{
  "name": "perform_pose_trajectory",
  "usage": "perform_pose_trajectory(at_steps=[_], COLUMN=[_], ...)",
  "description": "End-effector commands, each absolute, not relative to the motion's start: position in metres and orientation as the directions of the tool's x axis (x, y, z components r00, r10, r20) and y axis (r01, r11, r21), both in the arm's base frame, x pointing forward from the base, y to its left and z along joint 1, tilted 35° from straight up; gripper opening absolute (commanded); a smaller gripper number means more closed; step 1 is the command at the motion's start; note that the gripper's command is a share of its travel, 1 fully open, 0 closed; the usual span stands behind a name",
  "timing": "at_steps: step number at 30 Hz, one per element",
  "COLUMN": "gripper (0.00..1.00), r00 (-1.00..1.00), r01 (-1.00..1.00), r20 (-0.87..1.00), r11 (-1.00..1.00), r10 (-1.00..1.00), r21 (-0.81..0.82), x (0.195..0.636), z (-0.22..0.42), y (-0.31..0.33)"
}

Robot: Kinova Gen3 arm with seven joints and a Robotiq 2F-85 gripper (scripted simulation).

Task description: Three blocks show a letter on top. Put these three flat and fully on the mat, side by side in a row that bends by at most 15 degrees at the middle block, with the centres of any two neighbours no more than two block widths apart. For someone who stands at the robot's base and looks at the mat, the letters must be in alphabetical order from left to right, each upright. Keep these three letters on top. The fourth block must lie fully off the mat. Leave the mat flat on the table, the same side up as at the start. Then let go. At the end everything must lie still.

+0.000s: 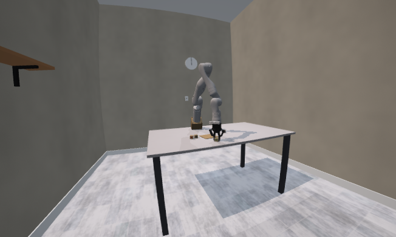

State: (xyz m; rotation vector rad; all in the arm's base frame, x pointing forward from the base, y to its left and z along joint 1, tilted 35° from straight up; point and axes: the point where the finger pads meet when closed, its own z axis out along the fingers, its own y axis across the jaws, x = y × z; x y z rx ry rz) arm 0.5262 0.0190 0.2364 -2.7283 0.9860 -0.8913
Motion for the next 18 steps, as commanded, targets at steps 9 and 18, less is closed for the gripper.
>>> perform_pose_trajectory(at_steps=[9,18], gripper=[0.26,0.26], r00=[0.617,0.617], r01=[-0.551,-0.551], r20=[0.492,0.492], r11=[-0.784,-0.784], r10=[-0.614,-0.614], r21=[-0.287,-0.287], x=[0.5263,0.5248], z=[0.2369,0.2392], y=[0.0191,0.0193])
